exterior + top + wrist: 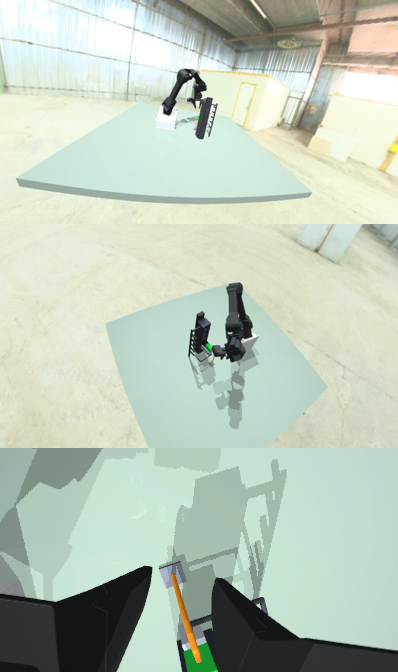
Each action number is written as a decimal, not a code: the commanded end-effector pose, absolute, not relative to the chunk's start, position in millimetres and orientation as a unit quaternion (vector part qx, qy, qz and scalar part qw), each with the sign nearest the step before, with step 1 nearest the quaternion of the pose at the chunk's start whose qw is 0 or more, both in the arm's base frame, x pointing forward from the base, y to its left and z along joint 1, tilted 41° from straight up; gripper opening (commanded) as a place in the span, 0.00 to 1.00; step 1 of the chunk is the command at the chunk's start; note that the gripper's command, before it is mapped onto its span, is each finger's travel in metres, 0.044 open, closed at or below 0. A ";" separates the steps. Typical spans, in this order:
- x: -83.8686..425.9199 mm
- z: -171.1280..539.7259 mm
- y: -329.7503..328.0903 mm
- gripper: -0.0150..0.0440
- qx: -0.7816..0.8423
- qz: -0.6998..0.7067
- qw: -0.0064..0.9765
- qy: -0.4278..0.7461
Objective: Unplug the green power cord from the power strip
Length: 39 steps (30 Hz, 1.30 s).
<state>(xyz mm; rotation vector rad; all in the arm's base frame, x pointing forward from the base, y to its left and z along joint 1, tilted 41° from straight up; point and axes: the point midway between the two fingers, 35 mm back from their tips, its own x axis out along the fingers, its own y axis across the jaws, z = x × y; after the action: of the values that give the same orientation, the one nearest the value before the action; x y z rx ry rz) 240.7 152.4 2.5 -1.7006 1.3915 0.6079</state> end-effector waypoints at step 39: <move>272.4 45.2 58.1 0.53 -0.704 0.372 0.207 0.568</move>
<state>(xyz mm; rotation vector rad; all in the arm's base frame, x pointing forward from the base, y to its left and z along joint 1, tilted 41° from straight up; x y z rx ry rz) 270.3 63.4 40.8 -1.9558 1.5790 1.0372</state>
